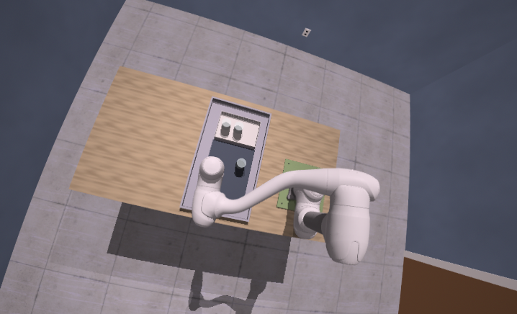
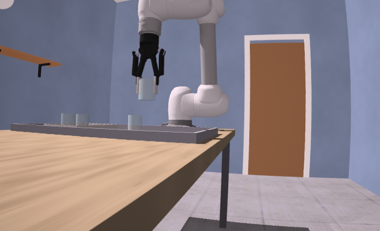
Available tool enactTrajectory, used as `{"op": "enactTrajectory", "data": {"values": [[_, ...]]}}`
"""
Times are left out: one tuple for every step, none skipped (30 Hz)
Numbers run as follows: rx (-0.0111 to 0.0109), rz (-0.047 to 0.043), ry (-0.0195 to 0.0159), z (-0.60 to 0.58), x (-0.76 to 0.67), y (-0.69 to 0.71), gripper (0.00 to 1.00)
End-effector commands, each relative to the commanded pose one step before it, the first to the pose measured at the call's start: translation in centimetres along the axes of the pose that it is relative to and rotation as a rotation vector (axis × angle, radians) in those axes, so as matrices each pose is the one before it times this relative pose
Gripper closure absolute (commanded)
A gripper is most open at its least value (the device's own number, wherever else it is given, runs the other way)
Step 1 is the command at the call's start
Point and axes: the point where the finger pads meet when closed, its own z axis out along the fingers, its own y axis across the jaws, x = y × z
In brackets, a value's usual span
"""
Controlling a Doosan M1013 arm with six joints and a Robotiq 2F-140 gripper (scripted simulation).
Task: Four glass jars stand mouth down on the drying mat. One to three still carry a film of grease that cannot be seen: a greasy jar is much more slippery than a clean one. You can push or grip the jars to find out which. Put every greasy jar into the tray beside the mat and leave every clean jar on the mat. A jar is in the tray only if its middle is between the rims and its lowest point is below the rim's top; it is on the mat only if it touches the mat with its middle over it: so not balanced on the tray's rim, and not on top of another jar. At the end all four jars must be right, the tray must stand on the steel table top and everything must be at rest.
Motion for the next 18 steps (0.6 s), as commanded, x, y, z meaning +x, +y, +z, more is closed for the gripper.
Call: {"op": "enactTrajectory", "data": {"values": [[-0.00195,-0.00519,0.00374,0.022,0.966,-1.441,1.00],[0.00000,0.00000,0.00000,0.000,0.141,-0.301,1.00],[0.00000,0.00000,0.00000,0.000,0.141,-0.301,1.00],[0.00000,0.00000,0.00000,0.000,0.141,-0.301,1.00],[0.00000,0.00000,0.00000,0.000,0.141,-0.301,1.00],[0.00000,0.00000,0.00000,0.000,0.141,-0.301,1.00],[0.00000,0.00000,0.00000,0.000,0.000,0.000,1.00],[0.00000,0.00000,0.00000,0.000,0.000,0.000,1.00],[0.00000,0.00000,0.00000,0.000,0.141,-0.301,1.00],[0.00000,0.00000,0.00000,0.000,0.141,-0.301,1.00],[0.00000,0.00000,0.00000,0.000,0.141,-0.301,1.00],[0.00000,0.00000,0.00000,0.000,0.141,-0.301,1.00],[0.00000,0.00000,0.00000,0.000,0.141,-0.301,1.00],[0.00000,0.00000,0.00000,0.000,0.141,-0.301,1.00],[0.00000,0.00000,0.00000,0.000,0.141,-0.301,1.00],[0.00000,0.00000,0.00000,0.000,0.141,-0.301,1.00],[0.00000,0.00000,0.00000,0.000,0.141,-0.301,1.00],[0.00000,0.00000,0.00000,0.000,0.141,-0.301,1.00]]}}
